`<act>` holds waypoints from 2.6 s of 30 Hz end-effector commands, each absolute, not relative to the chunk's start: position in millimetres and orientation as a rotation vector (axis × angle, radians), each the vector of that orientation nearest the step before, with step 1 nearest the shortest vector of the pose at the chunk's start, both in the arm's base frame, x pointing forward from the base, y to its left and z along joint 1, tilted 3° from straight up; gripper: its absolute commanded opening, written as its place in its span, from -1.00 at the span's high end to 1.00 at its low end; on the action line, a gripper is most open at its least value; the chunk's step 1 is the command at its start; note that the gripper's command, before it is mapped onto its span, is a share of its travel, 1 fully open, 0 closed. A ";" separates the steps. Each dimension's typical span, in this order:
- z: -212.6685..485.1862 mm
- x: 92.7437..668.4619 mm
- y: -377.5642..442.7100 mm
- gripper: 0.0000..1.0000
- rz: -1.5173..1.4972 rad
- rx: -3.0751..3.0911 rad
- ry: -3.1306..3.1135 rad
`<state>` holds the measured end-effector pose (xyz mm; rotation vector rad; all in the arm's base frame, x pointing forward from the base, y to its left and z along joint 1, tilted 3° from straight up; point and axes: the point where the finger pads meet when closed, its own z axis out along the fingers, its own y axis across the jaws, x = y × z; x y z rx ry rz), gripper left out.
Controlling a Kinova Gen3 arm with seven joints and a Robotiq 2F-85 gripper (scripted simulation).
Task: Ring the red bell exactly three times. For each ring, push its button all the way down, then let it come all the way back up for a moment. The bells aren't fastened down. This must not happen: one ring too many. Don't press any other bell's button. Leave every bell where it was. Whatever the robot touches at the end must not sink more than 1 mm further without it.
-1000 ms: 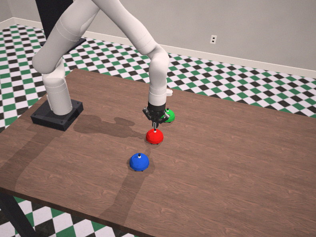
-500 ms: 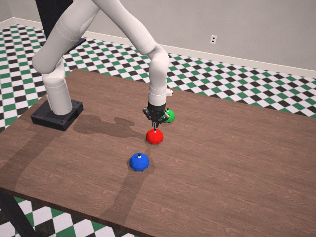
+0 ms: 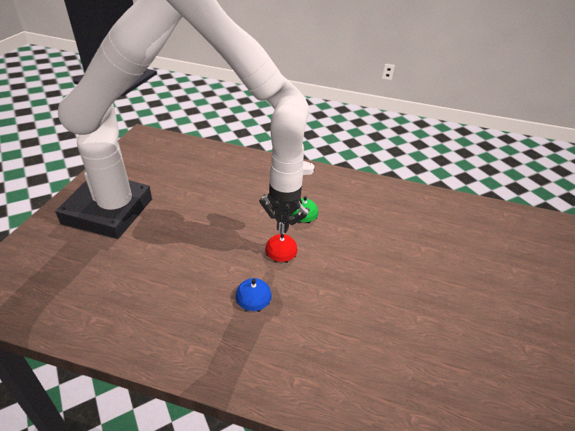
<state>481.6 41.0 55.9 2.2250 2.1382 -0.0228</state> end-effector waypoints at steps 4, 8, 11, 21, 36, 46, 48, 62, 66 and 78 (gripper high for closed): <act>56.7 482.2 41.1 1.00 -0.020 2.224 2.137; 56.7 482.2 41.1 1.00 -0.020 2.224 2.137; 56.7 482.2 41.1 1.00 -0.020 2.224 2.137; 49.9 482.4 40.8 1.00 -0.020 2.224 2.137; 46.8 482.5 40.6 1.00 -0.020 2.224 2.137; 46.8 482.5 40.6 1.00 -0.020 2.224 2.137; 46.8 482.5 40.6 1.00 -0.020 2.224 2.137; 46.8 482.5 40.6 1.00 -0.020 2.224 2.137; 45.3 482.5 40.5 1.00 -0.020 2.224 2.137; 42.7 482.6 40.4 1.00 -0.020 2.224 2.137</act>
